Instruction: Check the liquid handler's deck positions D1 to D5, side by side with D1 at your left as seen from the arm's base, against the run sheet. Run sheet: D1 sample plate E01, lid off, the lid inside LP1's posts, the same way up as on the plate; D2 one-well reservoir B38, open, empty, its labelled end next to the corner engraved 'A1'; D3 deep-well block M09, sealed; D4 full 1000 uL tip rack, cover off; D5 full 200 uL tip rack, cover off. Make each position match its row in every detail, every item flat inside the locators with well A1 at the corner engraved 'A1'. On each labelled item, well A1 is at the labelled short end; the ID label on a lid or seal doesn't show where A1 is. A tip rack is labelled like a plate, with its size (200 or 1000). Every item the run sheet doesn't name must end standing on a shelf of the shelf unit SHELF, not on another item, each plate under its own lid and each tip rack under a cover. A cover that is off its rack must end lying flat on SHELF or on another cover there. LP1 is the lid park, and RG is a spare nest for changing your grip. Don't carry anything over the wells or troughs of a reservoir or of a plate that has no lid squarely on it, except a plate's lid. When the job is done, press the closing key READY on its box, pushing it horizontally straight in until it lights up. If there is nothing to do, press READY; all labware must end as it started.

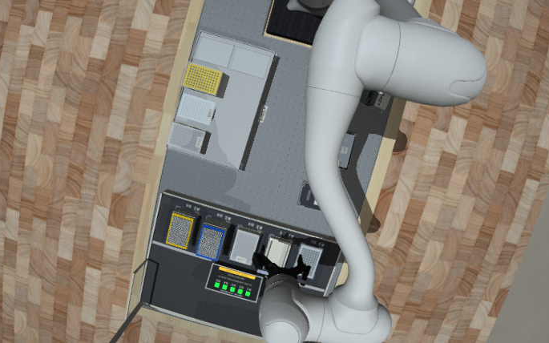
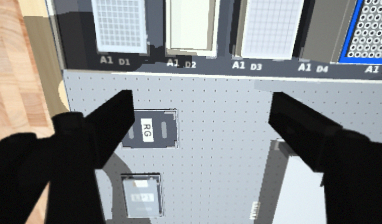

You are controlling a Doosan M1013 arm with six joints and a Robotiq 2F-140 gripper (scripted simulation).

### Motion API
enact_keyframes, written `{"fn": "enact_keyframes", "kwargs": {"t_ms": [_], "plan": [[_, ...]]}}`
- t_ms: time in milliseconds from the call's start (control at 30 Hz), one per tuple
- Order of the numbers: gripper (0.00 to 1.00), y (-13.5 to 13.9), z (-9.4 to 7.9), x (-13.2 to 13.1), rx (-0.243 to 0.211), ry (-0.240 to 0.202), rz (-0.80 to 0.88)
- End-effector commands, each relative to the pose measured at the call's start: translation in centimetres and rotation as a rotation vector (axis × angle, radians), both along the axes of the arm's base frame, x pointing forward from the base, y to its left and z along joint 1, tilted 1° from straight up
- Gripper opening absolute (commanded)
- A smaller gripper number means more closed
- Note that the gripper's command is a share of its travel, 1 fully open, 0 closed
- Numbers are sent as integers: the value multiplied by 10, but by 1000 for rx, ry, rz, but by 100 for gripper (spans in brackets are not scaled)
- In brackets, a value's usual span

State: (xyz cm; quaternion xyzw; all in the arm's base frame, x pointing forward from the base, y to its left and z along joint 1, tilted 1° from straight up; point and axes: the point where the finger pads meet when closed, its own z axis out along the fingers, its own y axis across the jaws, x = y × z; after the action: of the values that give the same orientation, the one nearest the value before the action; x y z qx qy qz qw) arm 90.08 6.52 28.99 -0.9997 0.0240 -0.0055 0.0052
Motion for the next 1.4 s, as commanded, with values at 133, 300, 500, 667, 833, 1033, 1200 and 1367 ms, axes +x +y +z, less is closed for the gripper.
{"fn": "enact_keyframes", "kwargs": {"t_ms": [133,300,500,667,833,1033,1200,1367], "plan": [[79,-34,2,-24,-2,-6,5],[79,-50,1,-36,-2,-6,5],[79,-70,1,-51,-2,-6,5],[79,-89,0,-67,-1,-6,5],[79,-109,0,-82,-1,-6,5],[79,-114,0,-86,-1,-4,5],[79,-119,5,-86,0,-2,-33],[79,-144,4,-86,1,-2,-24]]}}
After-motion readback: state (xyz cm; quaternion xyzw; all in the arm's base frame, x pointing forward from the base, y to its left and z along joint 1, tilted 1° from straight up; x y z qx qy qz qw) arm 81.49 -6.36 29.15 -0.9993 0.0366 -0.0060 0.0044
